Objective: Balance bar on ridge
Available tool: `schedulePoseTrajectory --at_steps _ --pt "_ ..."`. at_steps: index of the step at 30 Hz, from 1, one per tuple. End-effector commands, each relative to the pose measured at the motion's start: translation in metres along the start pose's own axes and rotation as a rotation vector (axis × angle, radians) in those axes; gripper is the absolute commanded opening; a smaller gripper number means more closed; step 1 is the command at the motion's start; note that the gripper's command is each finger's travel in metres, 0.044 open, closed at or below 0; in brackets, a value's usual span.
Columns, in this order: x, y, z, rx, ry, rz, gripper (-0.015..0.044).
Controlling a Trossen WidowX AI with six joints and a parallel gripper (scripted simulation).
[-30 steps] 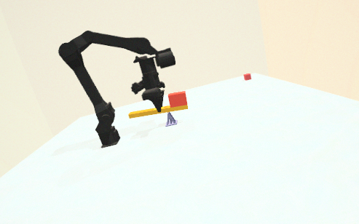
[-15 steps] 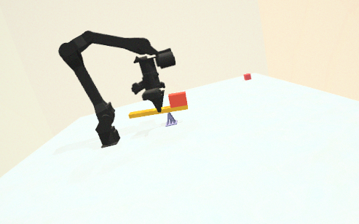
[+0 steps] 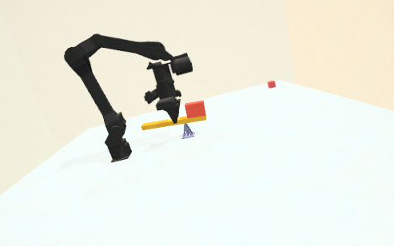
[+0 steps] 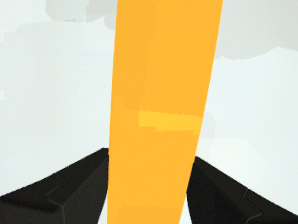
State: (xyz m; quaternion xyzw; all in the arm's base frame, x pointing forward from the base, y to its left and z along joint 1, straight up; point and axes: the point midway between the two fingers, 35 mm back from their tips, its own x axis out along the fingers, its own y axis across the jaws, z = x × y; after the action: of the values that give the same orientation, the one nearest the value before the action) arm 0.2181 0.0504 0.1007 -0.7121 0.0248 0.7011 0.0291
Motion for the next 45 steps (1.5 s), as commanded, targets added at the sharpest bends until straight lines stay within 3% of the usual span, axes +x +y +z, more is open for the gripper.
schedulePoseTrajectory --at_steps 1,45 --pt "0.0008 0.0002 -0.0002 -0.003 0.002 0.001 0.0" --pt "0.0045 0.0004 0.0005 -0.003 0.002 0.001 0.0"
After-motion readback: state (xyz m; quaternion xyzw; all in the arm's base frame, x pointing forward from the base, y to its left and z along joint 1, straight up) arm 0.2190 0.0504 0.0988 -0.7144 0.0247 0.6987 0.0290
